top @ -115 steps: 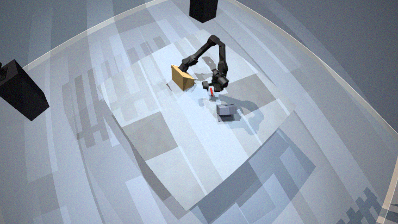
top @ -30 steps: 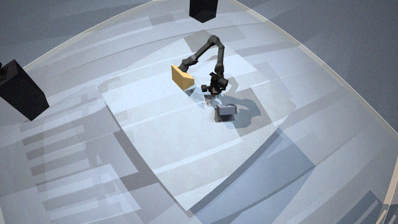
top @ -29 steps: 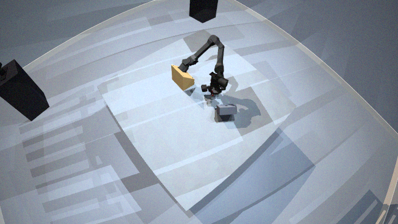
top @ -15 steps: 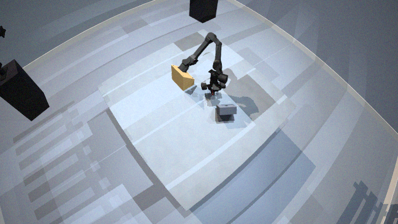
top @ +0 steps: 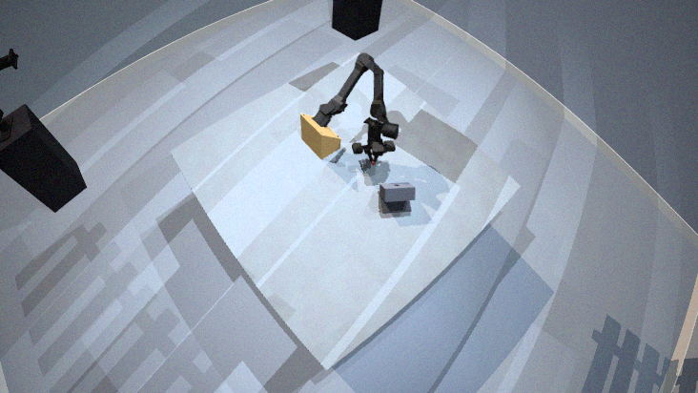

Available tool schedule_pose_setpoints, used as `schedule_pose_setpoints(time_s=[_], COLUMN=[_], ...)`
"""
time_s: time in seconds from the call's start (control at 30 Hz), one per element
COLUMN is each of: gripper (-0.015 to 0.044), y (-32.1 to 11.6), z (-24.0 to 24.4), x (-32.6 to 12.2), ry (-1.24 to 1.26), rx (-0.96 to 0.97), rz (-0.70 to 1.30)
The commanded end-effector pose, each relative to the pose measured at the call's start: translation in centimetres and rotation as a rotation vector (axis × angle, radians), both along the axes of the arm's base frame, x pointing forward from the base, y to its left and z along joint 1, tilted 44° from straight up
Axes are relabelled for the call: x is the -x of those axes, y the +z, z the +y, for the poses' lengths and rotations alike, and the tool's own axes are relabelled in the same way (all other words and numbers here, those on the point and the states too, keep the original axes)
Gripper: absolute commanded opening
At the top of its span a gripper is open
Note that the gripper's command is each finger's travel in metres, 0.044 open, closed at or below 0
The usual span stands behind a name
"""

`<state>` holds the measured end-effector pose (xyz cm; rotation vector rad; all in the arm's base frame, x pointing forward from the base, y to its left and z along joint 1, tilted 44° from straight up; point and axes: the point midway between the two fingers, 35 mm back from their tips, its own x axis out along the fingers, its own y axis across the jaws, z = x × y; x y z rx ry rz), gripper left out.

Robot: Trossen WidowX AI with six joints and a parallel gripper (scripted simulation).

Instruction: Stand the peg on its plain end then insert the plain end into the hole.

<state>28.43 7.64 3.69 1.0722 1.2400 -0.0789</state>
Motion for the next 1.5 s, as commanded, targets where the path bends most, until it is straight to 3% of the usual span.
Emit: schedule_pose_setpoints(time_s=[0.0,1.47], gripper=[0.0050,0.0050], y=[0.3,2.2], z=[0.0,0.3], x=[0.2,2.5], ry=[-0.023,-0.259], rx=[0.020,0.237], rz=[-0.022,-0.226])
